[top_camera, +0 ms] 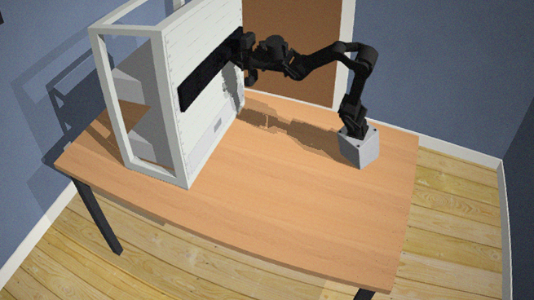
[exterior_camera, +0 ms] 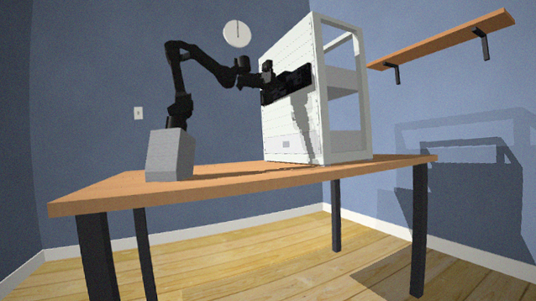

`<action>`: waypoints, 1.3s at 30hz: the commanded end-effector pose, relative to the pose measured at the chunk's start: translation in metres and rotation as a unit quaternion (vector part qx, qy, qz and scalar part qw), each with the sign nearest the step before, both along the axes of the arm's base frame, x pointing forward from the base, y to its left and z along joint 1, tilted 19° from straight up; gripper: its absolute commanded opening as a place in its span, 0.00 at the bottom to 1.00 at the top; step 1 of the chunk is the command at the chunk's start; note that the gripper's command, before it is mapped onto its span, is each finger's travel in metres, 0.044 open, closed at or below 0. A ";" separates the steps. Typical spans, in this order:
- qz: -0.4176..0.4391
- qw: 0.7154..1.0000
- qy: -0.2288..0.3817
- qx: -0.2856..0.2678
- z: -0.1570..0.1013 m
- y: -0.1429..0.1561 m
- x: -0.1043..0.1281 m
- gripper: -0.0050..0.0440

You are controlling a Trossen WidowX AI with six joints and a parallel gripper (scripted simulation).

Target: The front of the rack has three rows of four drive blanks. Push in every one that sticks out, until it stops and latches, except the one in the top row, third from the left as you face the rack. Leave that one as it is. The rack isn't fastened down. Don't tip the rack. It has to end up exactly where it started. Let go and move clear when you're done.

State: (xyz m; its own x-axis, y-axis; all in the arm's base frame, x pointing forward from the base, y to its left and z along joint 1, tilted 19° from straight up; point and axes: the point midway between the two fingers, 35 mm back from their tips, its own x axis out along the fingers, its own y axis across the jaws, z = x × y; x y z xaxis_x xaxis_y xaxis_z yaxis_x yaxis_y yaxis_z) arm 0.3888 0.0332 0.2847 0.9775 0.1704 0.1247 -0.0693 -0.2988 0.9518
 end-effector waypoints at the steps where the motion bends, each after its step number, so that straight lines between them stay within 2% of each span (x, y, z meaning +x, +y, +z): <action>1: -0.003 1.000 -0.026 0.000 0.021 -0.001 0.000 0.10; 39: -0.003 1.000 -0.026 0.000 0.025 0.000 0.004 0.10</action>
State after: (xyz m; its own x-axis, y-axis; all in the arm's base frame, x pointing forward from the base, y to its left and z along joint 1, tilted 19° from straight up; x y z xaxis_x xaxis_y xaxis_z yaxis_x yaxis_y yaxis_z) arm 0.3917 0.0337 0.2855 0.9781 0.1711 0.1185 -0.0632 -0.2985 0.9523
